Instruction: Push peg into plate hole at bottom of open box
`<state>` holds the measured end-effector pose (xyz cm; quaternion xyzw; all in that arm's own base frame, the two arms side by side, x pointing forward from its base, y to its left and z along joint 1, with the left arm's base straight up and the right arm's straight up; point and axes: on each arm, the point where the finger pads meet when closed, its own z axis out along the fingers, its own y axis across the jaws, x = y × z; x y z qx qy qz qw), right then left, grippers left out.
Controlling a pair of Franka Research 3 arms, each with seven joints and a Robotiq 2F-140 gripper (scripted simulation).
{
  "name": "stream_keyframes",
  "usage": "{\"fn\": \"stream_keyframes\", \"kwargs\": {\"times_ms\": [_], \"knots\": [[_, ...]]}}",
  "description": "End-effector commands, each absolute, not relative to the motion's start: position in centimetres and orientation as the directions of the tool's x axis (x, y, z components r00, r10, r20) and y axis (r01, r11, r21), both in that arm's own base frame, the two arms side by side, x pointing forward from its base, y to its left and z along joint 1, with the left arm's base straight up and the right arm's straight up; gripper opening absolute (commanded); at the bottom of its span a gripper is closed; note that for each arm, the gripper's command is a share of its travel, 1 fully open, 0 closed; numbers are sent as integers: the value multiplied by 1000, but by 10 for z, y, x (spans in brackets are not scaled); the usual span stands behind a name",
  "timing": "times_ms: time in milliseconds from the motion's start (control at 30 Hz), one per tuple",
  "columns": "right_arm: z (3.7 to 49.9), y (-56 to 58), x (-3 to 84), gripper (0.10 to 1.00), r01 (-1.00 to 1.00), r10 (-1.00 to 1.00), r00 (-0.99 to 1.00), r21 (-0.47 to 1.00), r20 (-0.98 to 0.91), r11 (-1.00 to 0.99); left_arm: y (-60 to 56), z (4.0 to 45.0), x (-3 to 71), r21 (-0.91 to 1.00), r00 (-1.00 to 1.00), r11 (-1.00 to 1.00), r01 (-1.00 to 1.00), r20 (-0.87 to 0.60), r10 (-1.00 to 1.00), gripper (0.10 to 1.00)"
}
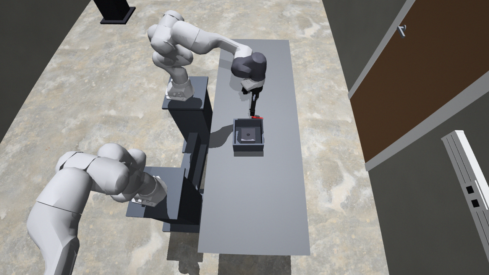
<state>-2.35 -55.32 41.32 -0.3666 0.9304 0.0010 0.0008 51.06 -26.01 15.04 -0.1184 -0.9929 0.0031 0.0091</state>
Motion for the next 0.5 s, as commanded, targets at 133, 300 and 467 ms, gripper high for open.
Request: {"fn": "stream_keyframes", "kwargs": {"times_ms": [133, 300, 467], "knots": [[413, -554, -23, 1000, -677, -677, -736, 0, 0, 736, -259, 152, 514, -1, -976, 976, 219, 0, 219, 1000], [413, -554, -23, 1000, -677, -677, -736, 0, 0, 736, -259, 152, 514, -1, -976, 976, 219, 0, 219, 327], [413, -554, -23, 1000, -677, -677, -736, 0, 0, 736, -259, 152, 514, -1, -976, 976, 219, 0, 219, 327]]}}
